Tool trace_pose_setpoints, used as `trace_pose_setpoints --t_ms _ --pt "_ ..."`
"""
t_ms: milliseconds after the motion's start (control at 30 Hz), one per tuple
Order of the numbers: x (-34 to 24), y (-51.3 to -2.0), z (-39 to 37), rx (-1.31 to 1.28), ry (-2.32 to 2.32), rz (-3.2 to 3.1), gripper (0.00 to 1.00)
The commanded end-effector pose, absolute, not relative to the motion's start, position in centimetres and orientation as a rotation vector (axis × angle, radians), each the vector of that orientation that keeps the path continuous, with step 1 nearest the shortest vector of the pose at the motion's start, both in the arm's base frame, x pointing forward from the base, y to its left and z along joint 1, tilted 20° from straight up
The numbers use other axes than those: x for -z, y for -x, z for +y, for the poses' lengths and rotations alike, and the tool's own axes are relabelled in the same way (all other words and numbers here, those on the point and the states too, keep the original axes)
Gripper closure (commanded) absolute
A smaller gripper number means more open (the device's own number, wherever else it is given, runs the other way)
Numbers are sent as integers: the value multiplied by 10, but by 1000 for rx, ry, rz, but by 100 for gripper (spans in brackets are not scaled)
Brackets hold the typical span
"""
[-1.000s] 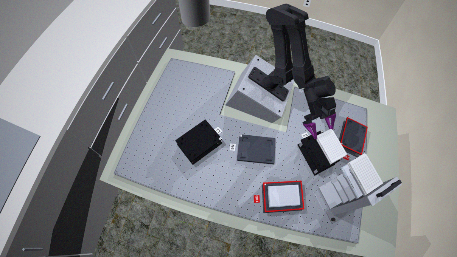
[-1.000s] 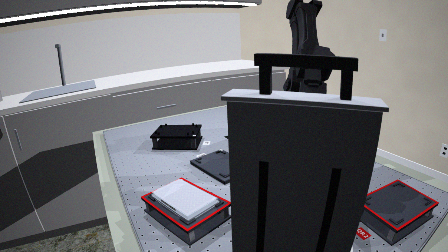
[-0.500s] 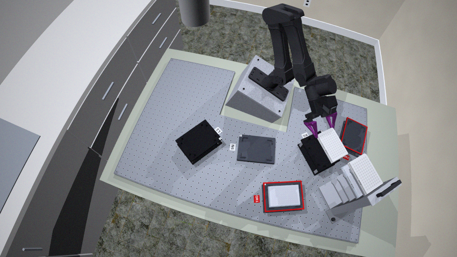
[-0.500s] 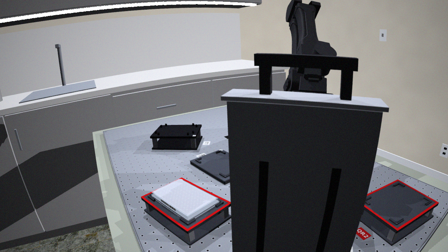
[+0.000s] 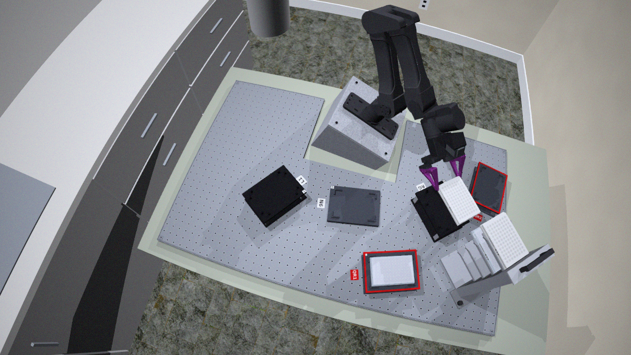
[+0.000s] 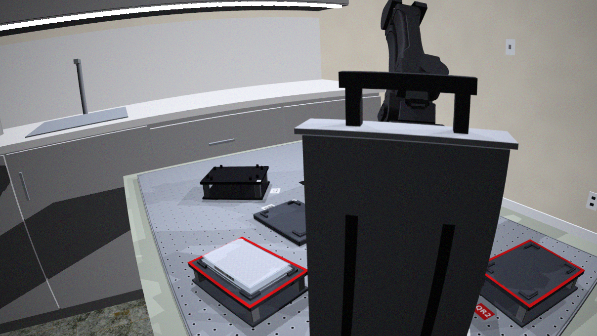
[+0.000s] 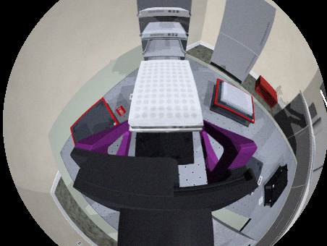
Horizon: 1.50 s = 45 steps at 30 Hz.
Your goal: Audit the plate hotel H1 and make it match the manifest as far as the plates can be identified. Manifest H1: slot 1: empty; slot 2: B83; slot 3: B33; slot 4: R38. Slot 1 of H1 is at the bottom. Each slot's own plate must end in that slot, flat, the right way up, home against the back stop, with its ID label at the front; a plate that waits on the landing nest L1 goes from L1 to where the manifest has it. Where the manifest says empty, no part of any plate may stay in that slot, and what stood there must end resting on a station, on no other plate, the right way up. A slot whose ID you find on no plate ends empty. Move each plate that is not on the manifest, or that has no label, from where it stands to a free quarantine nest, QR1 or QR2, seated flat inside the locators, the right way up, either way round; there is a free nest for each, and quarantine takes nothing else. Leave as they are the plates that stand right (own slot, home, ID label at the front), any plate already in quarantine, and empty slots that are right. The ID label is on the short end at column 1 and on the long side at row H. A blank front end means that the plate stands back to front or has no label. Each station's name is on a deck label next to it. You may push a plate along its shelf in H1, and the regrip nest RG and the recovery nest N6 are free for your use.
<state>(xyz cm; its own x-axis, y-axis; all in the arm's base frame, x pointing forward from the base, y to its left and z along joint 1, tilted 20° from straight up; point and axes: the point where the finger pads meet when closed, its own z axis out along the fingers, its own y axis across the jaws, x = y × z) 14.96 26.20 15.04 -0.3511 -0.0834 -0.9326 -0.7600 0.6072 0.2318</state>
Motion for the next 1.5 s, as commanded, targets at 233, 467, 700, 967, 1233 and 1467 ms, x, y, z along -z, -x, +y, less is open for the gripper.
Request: trace_pose_setpoints --t_ms 233,467,700,967,1233,1467 --pt "-182 -153 265 -869 641 1732 14" --pt "-182 -153 266 -869 642 1732 14" --pt "-172 -157 270 -850 658 1763 14" --pt "-175 -162 274 -850 659 1763 14" --pt "-177 -167 280 -850 659 1762 14" --pt "-179 -170 283 -849 658 1762 14"
